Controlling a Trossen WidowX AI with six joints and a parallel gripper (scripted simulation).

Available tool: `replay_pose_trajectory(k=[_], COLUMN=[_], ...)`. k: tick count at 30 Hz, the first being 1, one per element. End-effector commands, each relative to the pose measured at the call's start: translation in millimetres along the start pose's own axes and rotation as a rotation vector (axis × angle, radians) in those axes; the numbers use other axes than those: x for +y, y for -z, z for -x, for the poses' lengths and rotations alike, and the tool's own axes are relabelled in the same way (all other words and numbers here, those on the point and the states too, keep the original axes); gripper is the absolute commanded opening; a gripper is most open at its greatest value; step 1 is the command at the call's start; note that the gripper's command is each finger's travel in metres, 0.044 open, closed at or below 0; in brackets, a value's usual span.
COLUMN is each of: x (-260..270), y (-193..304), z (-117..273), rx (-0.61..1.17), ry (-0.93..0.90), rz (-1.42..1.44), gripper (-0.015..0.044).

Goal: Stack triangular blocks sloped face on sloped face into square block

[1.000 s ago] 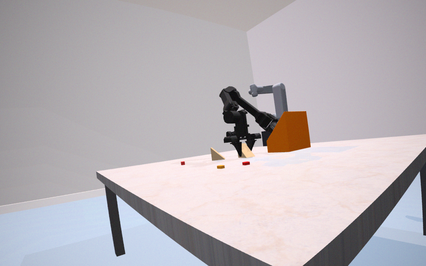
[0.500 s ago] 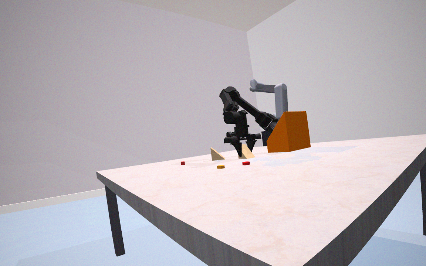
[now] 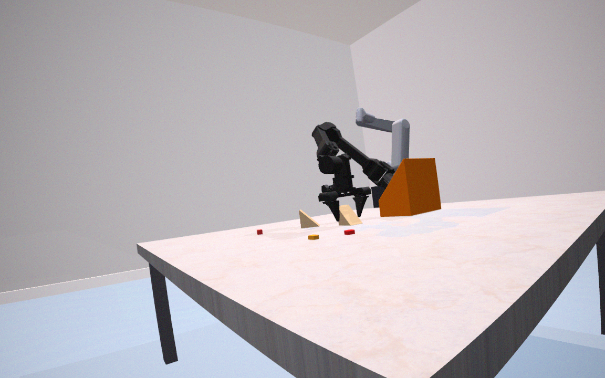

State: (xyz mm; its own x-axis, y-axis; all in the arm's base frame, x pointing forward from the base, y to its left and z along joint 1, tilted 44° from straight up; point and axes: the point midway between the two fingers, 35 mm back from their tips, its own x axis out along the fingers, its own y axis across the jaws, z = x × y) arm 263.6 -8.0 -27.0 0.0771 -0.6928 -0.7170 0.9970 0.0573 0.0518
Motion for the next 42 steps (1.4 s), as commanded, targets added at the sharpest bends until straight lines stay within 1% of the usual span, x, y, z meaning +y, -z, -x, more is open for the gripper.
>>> replay_pose_trajectory(k=[1,3,13,15,19,23,25,33,42], x=[3.1,1.8,4.7,3.8,2.0,1.5,1.3,1.5,4.2], y=[1.7,1.1,1.3,-8.1,-37.1,-69.3,-81.0,-81.8,-72.9], z=[39.5,51.1,49.9,48.1,48.5,57.1,61.5,61.2,50.1], rx=[0.011,0.01,0.021,0.102,0.365,0.614,0.686,0.695,0.695], ry=[-0.018,-0.018,-0.027,0.022,0.088,0.031,-0.014,-0.02,-0.02], rz=[-0.005,-0.005,-0.004,0.002,0.01,0.006,0.003,0.002,0.002], gripper=[0.044,0.044,0.044,0.044,0.044,0.044,0.044,0.044,0.044])
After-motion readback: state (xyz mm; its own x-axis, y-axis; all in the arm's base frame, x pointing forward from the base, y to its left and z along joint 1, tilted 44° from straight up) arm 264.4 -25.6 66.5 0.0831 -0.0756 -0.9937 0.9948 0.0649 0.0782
